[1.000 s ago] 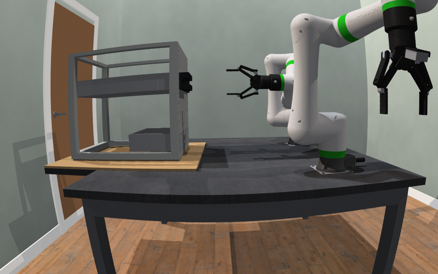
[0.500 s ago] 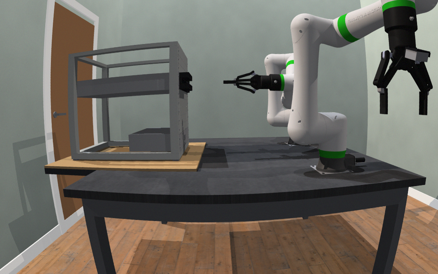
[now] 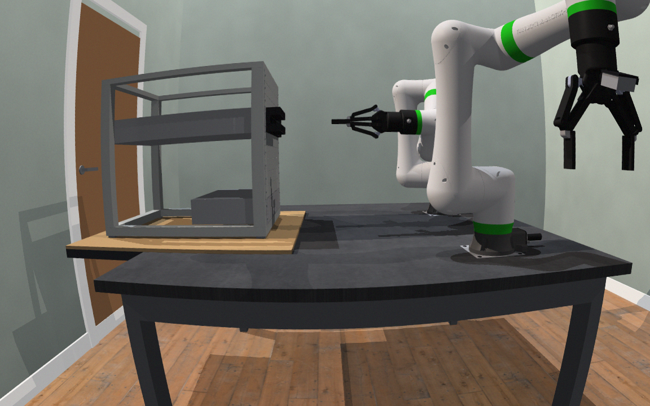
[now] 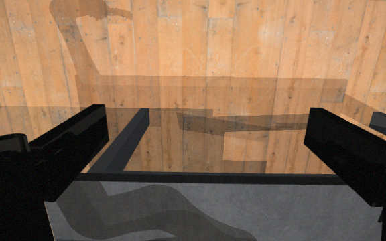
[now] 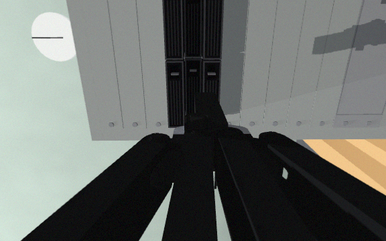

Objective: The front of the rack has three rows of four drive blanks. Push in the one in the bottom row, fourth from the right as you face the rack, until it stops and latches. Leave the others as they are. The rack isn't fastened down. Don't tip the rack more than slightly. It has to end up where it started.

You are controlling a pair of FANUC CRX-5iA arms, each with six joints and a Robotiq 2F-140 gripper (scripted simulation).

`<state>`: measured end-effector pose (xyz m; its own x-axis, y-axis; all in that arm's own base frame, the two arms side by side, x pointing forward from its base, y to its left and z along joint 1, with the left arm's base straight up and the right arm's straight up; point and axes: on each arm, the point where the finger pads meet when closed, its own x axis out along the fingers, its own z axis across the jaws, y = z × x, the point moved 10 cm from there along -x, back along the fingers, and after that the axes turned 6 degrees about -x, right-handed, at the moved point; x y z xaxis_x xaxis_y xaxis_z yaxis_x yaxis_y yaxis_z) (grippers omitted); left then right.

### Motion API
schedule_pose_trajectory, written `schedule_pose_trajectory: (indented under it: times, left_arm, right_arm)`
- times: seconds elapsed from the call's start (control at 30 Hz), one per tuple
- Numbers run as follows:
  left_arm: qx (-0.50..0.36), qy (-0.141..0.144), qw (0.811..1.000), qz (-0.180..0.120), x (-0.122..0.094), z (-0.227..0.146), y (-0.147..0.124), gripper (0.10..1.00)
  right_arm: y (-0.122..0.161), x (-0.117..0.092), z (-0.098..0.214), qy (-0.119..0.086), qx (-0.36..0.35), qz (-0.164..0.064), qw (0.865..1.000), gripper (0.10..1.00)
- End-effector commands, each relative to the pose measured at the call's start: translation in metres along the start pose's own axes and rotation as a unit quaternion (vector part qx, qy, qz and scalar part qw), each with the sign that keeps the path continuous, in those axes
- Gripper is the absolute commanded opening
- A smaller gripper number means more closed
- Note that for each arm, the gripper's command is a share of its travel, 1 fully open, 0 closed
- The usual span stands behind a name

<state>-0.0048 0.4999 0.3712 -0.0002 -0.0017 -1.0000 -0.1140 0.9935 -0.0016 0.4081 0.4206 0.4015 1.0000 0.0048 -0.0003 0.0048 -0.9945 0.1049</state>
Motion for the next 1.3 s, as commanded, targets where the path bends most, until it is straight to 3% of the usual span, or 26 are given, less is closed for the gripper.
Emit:
schedule_pose_trajectory:
  times: [0.0,0.43,0.77,0.83,1.1,1.27]
  left_arm:
    - [0.0,0.0,1.0,0.001,-0.001,0.0,0.0,1.0]
    - [0.0,0.0,1.0,0.001,-0.001,0.0,0.0,1.0]
    - [0.0,0.0,1.0,0.001,-0.001,0.0,0.0,1.0]
    - [0.0,0.0,1.0,0.001,-0.001,0.0,0.0,1.0]
    - [0.0,0.0,1.0,0.001,-0.001,0.0,0.0,1.0]
    - [0.0,0.0,1.0,0.001,-0.001,0.0,0.0,1.0]
  right_arm:
    - [0.0,0.0,-0.001,0.001,0.001,0.0,1.0,0.099]
    - [-0.004,0.014,0.001,0.001,0.001,0.0,1.0,0.099]
    - [-0.018,0.064,0.008,0.001,0.001,0.0,1.0,0.099]
    - [-0.018,0.064,0.008,0.001,0.001,0.0,1.0,0.099]
    - [-0.03,0.108,0.014,0.001,0.001,0.0,1.0,0.099]
    - [-0.035,0.123,0.016,0.001,0.001,0.0,1.0,0.099]
